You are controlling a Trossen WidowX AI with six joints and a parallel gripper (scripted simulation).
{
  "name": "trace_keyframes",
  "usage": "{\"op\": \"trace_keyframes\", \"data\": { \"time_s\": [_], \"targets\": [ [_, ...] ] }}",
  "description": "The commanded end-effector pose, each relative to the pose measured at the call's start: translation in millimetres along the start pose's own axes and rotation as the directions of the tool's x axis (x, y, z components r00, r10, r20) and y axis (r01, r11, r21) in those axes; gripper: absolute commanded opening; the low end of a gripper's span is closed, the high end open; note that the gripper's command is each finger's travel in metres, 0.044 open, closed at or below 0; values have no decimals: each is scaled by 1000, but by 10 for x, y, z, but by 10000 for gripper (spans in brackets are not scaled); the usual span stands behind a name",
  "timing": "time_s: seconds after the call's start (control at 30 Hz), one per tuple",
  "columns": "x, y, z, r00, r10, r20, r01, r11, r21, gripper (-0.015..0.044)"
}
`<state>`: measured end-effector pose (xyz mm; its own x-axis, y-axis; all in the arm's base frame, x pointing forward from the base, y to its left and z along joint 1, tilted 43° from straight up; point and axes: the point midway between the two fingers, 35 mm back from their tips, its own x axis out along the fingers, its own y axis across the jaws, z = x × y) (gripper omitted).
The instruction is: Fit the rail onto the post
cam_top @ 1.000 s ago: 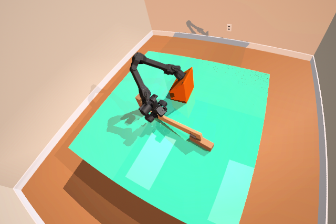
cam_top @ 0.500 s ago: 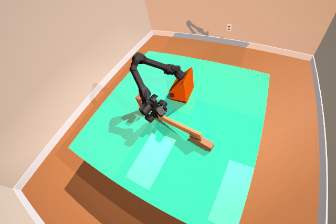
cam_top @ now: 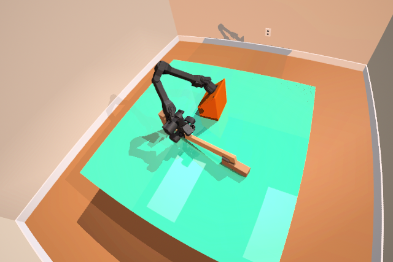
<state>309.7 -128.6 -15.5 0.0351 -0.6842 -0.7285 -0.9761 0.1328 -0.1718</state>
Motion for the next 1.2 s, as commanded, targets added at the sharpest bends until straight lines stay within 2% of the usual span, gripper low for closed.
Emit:
{"op": "trace_keyframes", "data": {
  "time_s": [0.0,1.17],
  "targets": [
    [-47,-21,13,1000,-6,4,6,1000,-2,0],
    [-223,-42,14,1000,-6,5,6,1000,-2,0]
  ]
}}
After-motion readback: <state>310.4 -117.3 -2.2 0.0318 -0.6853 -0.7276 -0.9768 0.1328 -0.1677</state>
